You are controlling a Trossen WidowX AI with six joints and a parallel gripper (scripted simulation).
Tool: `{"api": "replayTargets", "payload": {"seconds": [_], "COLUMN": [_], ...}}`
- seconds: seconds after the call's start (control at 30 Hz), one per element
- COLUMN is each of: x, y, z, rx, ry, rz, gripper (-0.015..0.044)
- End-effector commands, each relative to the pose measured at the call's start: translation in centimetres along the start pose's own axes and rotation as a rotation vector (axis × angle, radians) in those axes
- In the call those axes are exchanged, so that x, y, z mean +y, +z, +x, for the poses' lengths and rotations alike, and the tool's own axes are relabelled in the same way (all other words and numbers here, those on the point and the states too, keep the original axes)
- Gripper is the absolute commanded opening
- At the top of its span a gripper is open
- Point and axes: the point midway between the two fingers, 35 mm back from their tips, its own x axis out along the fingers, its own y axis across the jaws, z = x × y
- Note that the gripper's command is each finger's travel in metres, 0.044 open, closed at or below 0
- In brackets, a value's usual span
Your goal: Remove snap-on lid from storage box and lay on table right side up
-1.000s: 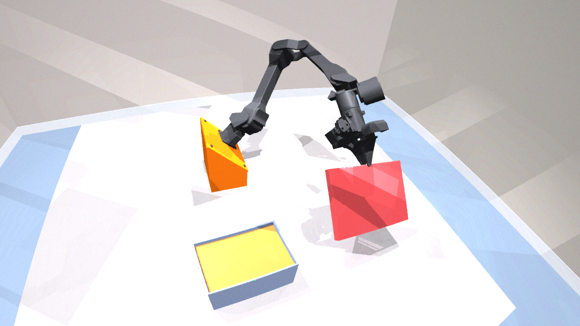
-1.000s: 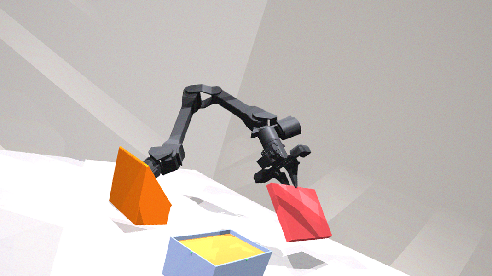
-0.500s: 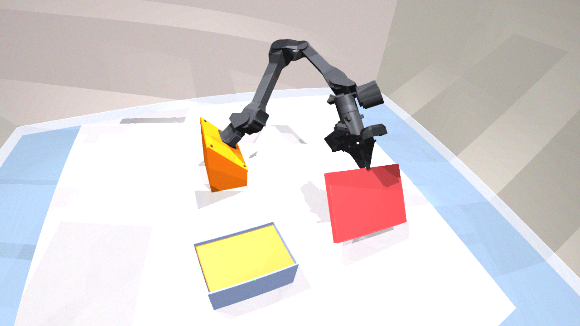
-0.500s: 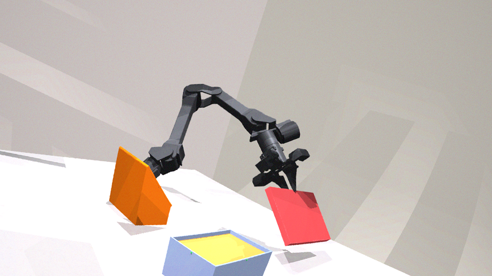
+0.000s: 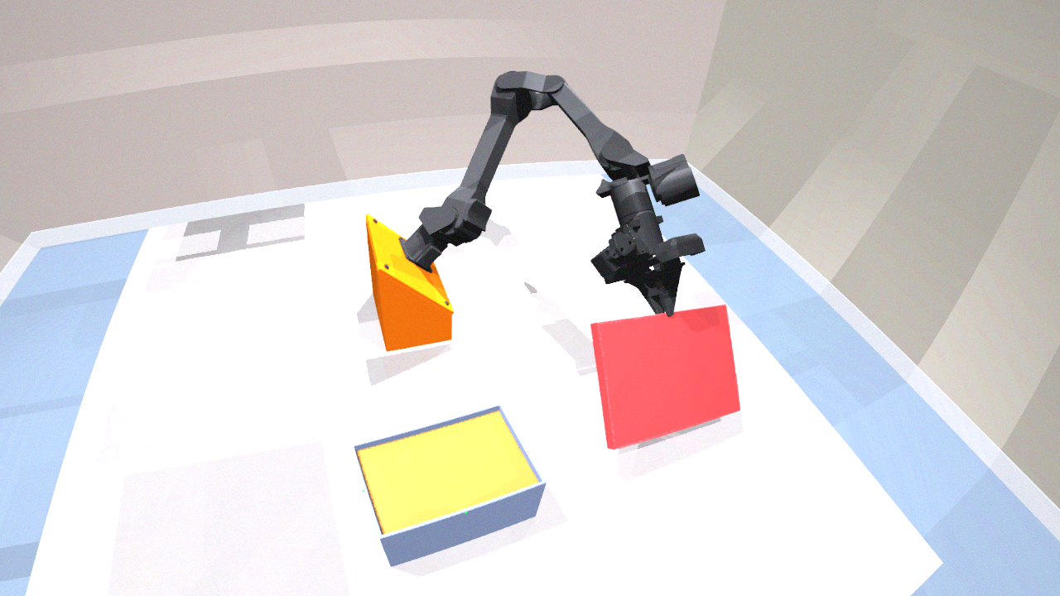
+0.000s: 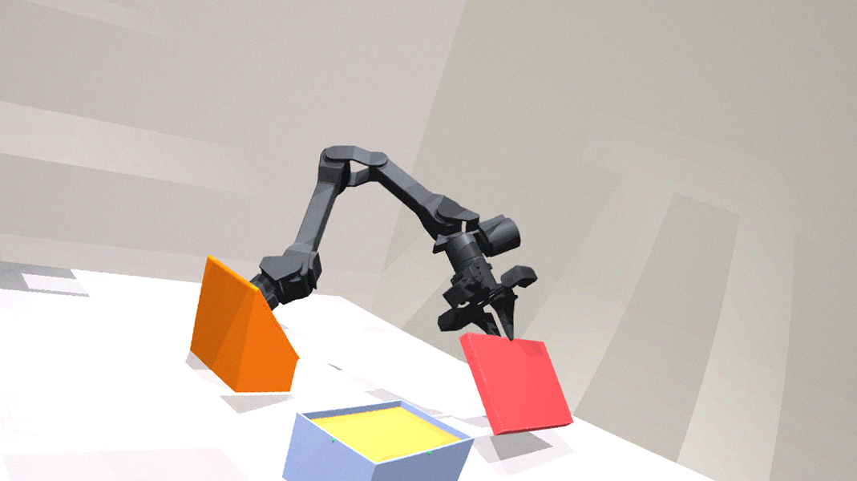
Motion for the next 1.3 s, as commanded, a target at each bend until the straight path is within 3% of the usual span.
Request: {"api": "replayTargets", "payload": {"seconds": [0.0, 1.27], "x": [-0.1, -2.4], "y": [0.2, 0.2], "z": [0.2, 2.2], "rx": [-0.009, -0.007], "ry": [0.010, 0.010], "rz": [0.006, 0.008], "gripper": [0.0000, 0.0000]}}
